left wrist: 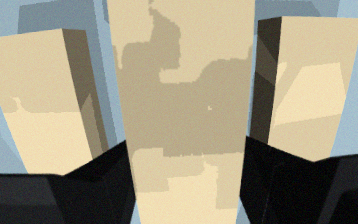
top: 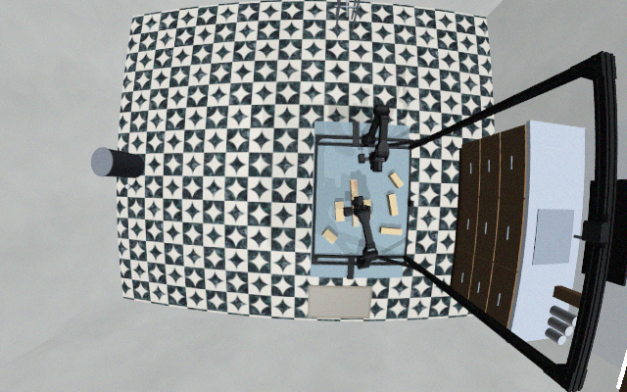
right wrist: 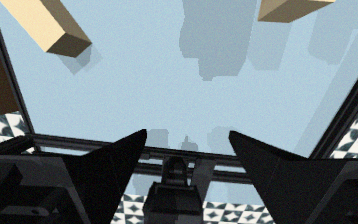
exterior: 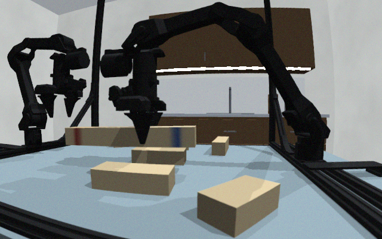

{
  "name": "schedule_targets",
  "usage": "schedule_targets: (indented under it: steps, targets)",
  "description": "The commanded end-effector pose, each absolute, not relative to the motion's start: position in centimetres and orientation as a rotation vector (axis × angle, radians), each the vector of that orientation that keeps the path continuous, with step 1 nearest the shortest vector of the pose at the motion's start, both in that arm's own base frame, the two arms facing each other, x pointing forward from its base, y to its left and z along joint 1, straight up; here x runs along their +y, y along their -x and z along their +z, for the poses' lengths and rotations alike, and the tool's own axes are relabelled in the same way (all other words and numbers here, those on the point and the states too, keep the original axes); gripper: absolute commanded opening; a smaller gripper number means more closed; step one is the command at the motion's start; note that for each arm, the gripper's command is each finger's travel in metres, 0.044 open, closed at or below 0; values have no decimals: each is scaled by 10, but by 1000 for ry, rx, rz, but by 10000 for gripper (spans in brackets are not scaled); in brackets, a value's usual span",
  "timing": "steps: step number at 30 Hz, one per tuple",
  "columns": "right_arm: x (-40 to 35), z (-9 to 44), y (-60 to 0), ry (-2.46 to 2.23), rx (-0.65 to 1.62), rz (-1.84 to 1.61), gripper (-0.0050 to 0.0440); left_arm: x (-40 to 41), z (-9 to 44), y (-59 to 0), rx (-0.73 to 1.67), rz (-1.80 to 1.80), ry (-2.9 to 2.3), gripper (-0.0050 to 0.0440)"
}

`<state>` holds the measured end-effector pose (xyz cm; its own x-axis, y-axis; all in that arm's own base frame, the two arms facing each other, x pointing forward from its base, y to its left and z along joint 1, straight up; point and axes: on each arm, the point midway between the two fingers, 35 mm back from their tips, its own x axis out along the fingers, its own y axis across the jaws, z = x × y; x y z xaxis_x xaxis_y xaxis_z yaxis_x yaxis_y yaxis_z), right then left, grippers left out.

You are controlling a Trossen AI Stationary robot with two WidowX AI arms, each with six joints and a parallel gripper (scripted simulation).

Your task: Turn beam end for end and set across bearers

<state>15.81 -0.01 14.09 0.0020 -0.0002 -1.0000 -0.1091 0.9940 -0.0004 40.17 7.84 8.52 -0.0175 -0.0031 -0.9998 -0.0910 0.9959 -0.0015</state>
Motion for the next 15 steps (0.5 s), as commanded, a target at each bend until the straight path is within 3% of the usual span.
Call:
schedule_targets:
  steps: [1, 15]
  targets:
    - [0, 141, -157, 82, 1569, 82, 440, 79, 92, -402, 1570, 52, 52, 0]
    - [0, 141, -157, 82, 1569, 82, 440, 81, 92, -401, 1571, -19, -19, 0]
